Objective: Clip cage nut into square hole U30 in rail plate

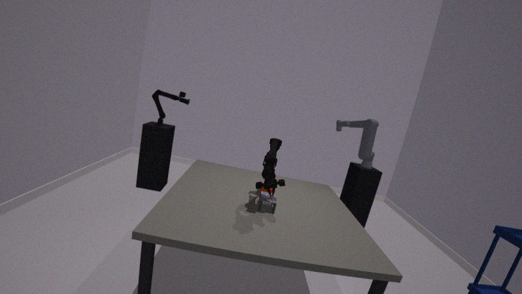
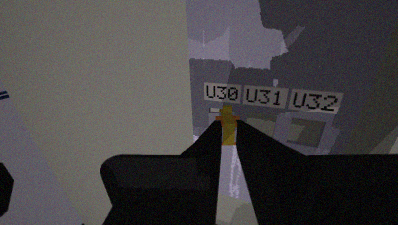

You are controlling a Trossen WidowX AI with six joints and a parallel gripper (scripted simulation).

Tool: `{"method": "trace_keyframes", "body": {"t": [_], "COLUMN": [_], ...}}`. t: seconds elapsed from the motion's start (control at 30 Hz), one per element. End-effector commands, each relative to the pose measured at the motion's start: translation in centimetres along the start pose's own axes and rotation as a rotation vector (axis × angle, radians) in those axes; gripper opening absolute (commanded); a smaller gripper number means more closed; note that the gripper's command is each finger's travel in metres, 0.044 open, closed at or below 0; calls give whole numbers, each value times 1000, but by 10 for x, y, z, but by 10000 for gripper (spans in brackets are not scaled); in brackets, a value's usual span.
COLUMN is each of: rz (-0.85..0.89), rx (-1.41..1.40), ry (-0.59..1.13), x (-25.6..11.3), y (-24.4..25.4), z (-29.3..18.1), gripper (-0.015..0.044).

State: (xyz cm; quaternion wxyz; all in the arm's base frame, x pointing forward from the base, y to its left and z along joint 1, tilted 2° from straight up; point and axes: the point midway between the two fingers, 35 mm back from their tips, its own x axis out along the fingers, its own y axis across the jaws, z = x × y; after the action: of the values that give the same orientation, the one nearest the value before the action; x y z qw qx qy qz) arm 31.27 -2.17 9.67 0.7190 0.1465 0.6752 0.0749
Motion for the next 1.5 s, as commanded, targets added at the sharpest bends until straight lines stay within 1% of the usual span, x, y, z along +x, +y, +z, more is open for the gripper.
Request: {"method": "trace_keyframes", "body": {"t": [0.0, 1.47], "rz": [-12, -115], "rx": [3, 4], "ry": [-1, -1], "x": [0, 1], "y": [0, 4], "z": [0, 0], "gripper": [23, 23]}}
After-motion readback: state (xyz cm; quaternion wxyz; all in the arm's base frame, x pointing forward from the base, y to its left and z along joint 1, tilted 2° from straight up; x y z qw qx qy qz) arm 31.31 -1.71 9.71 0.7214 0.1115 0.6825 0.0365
